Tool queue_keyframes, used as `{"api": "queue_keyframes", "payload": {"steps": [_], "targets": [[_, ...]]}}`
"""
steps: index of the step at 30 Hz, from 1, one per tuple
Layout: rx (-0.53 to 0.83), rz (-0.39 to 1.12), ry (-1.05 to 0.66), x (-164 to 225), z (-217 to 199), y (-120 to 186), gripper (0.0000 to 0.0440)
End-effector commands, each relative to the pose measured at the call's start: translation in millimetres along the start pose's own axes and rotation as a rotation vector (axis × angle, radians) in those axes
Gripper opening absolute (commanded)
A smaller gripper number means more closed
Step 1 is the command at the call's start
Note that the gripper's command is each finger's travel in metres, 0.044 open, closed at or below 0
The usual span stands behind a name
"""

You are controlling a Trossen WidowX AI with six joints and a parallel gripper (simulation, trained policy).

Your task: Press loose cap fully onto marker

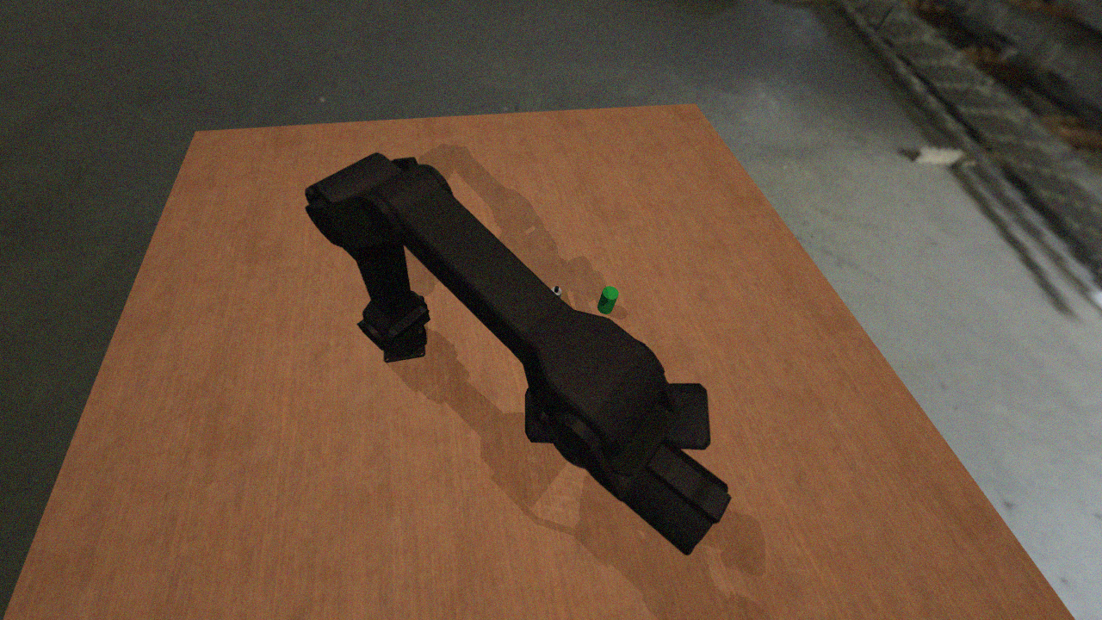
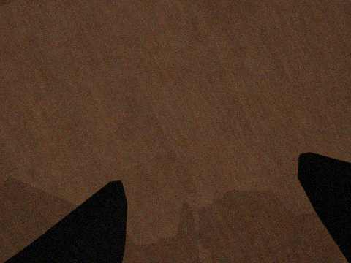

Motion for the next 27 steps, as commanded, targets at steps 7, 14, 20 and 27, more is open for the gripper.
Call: {"api": "queue_keyframes", "payload": {"steps": [7,14,20,27], "targets": [[-0.067,0.022,0.033,-7.1,-11.7,-12.9,0.0314],[-0.112,0.037,0.056,-13.3,-19.1,-23.1,0.0314],[-0.148,0.051,0.075,-19.1,-25.2,-31.5,0.0314],[-0.186,0.068,0.096,-26.7,-32.0,-40.9,0.0314]]}}
Point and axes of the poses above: the point midway between the two fingers, 35 mm back from their tips, its own y axis back along the fingers, its own z axis across the jaws, x = y × z, the point moved 7 cm from there along y, back along the fingers
